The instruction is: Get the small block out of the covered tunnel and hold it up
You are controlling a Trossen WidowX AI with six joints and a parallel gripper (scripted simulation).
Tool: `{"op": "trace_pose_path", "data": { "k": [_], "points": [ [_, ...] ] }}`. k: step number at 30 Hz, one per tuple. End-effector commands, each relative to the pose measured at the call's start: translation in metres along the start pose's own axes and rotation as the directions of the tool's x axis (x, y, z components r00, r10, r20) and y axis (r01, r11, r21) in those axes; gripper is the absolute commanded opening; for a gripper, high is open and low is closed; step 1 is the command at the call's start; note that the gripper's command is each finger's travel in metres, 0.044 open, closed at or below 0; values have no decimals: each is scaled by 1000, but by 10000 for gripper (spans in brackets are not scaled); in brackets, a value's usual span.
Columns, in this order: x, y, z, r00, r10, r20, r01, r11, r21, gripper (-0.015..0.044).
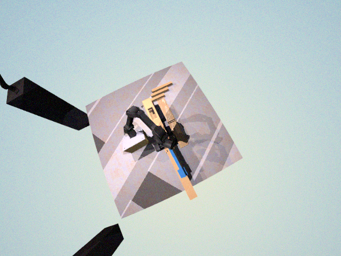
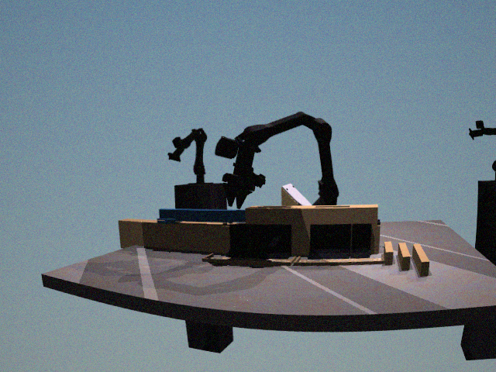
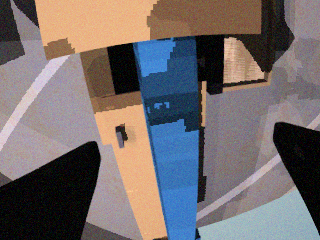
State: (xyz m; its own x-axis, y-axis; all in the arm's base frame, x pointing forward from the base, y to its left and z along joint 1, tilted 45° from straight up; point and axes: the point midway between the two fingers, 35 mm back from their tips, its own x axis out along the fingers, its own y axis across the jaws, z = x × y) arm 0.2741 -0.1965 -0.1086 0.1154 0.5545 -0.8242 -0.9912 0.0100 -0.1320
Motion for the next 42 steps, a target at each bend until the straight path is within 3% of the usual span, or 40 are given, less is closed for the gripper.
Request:
{"op": "trace_pose_path", "data": {
  "k": [1,23,38,42],
  "points": [
    [3,3,3,1000,-1,5,1,1000,11,440],
    [37,9,9,1000,-1,6,1,1000,10,440],
    [32,8,8,1000,1,3,-1,1000,6,46],
    [32,8,6,1000,1,3,-1,1000,6,0]
  ]
}}
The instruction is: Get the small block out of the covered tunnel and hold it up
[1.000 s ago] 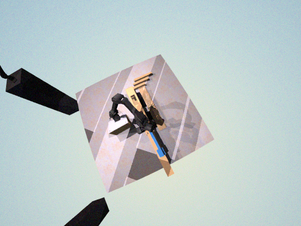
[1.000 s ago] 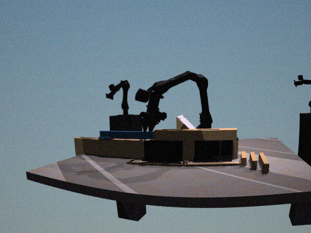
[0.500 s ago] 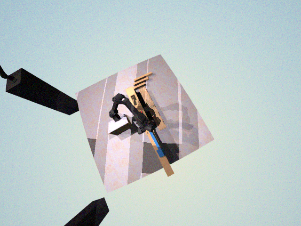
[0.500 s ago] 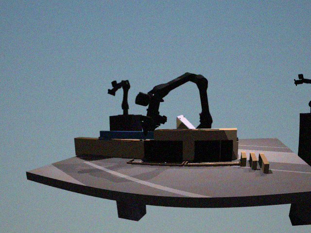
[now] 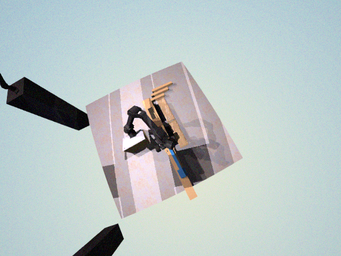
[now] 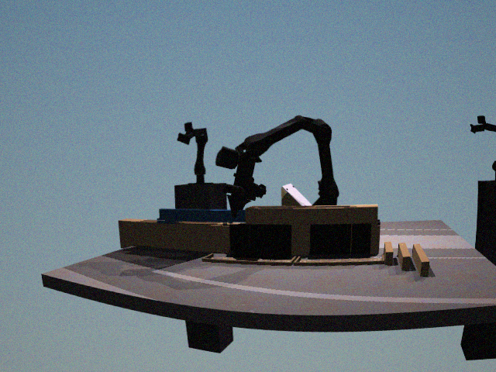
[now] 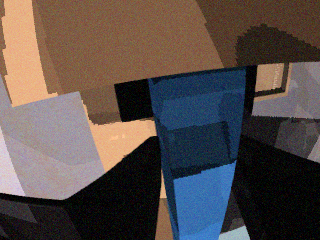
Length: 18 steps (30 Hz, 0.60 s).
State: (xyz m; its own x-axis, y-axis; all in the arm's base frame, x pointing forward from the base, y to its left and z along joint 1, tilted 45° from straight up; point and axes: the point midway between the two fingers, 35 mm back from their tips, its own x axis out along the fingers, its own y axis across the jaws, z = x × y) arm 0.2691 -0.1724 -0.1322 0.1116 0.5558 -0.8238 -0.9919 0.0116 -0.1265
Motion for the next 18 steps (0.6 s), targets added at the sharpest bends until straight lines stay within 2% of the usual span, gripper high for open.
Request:
{"op": "trace_pose_path", "data": {
  "k": [1,18],
  "points": [
    [0,-1,-3,1000,-3,1,3,1000,1,0],
    [15,2,-54,1000,-6,0,6,1000,4,0]
  ]
}}
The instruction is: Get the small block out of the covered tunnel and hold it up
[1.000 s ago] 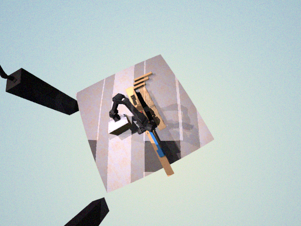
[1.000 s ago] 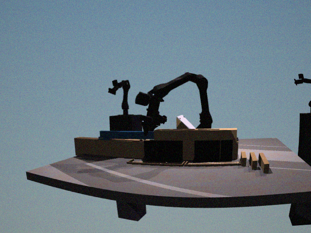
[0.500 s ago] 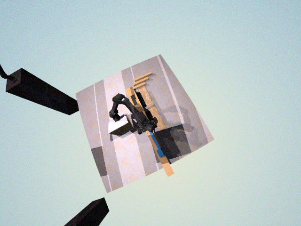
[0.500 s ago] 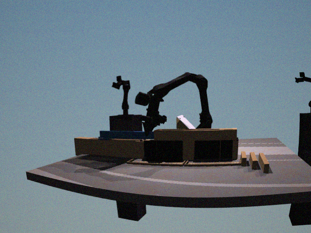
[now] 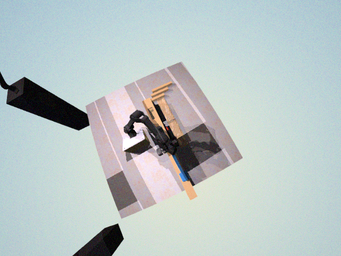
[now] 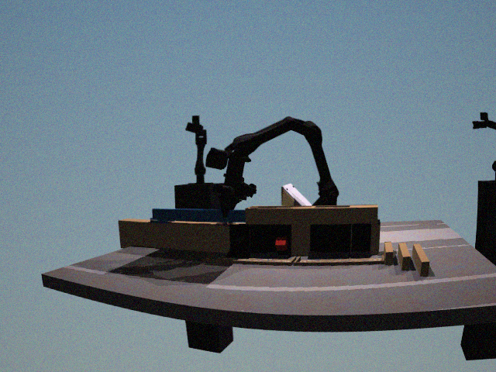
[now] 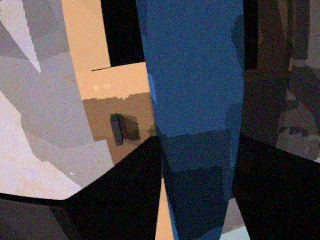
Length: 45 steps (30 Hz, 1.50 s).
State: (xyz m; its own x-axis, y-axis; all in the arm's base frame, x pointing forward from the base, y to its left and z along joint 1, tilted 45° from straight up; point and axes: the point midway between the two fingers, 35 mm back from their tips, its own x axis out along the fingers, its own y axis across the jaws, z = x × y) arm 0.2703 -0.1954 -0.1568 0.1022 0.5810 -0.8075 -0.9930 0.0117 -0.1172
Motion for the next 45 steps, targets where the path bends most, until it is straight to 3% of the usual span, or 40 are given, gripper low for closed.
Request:
{"op": "trace_pose_path", "data": {
  "k": [1,14,23,31,33,38,45],
  "points": [
    [7,0,-24,999,-13,-31,13,1000,-1,0],
    [8,1,-26,999,-14,-31,14,1000,-1,0],
    [-2,-1,-18,1000,-13,-8,13,1000,5,236],
    [-34,-7,-22,999,-13,-29,13,1000,0,440],
    [-24,-5,-18,1000,-11,-16,11,1000,7,440],
    [-38,-7,27,1000,-12,-26,12,1000,1,440],
    [-36,-7,29,1000,-12,-27,12,1000,1,440]
  ]
}}
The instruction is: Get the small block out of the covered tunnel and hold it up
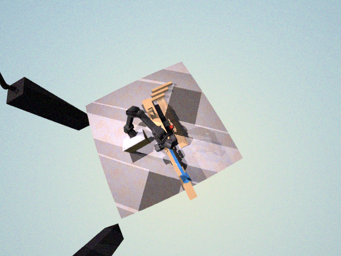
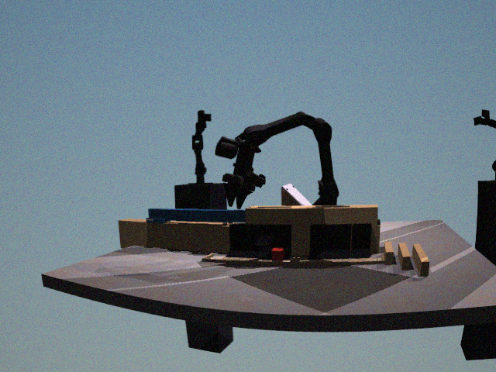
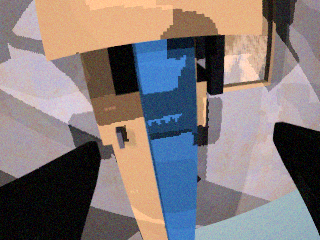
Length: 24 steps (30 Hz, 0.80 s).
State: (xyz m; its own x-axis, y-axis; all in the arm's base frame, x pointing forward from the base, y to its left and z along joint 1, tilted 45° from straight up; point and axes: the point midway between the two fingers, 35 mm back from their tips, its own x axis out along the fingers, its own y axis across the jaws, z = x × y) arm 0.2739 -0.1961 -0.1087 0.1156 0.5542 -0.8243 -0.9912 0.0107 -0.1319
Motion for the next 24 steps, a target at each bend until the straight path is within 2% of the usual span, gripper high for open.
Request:
{"op": "trace_pose_path", "data": {
  "k": [1,22,24],
  "points": [
    [4,3,3,1000,0,6,0,1000,10,440],
    [37,9,9,1000,-1,7,1,1000,10,440],
    [32,8,7,1000,1,3,-1,1000,5,387]
  ]
}}
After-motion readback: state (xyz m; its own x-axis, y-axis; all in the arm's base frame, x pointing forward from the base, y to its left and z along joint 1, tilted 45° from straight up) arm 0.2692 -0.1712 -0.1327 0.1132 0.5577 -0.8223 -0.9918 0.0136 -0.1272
